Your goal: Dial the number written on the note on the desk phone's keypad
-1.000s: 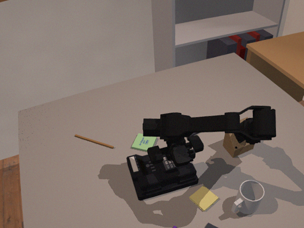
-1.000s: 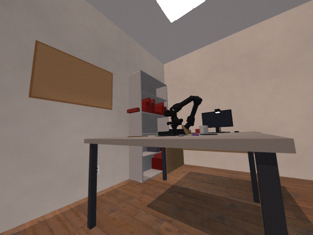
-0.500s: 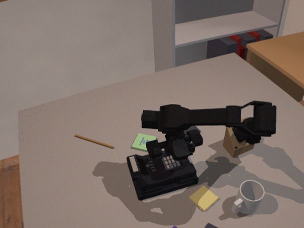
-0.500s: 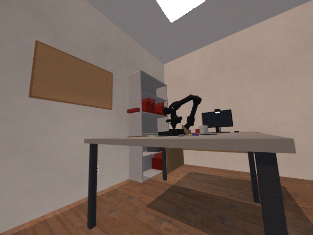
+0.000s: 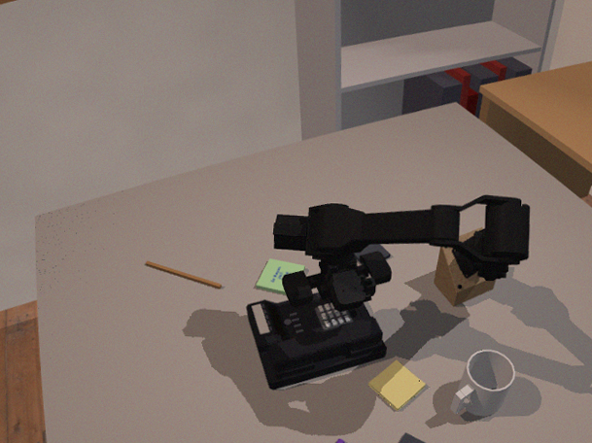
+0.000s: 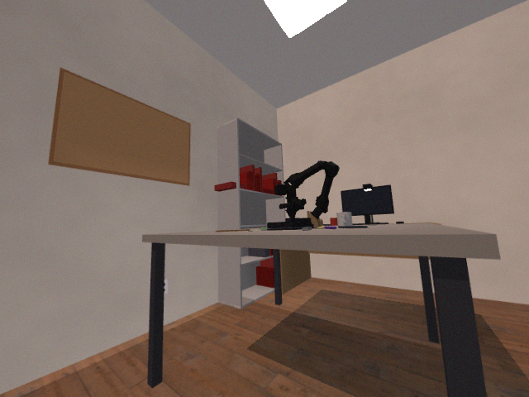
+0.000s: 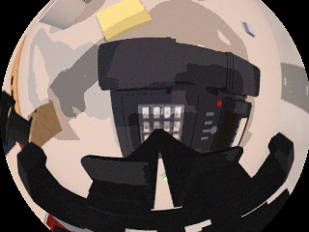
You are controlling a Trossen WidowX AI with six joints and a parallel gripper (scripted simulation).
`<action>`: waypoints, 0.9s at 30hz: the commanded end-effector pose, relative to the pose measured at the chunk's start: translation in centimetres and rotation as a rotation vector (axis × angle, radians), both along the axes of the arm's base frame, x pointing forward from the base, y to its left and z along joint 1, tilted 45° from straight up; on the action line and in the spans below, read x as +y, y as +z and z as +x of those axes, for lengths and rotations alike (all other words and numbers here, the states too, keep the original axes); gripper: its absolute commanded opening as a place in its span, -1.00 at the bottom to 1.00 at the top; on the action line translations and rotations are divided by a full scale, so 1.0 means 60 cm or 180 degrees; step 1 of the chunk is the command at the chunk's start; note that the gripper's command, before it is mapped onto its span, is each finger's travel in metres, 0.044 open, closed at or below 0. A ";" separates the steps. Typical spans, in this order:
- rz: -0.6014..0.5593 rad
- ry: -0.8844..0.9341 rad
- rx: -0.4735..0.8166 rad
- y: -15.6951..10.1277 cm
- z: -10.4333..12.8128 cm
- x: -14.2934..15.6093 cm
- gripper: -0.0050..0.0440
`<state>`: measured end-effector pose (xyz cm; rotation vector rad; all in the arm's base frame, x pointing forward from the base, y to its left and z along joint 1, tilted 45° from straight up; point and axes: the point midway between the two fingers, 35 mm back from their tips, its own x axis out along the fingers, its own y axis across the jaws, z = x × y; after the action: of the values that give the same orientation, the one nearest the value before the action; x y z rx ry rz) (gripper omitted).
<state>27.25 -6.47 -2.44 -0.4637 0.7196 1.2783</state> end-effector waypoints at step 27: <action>0.0020 -0.0006 0.0021 -0.021 0.001 0.019 -1.00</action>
<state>27.32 -5.34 -3.60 -0.4565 0.7197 1.2812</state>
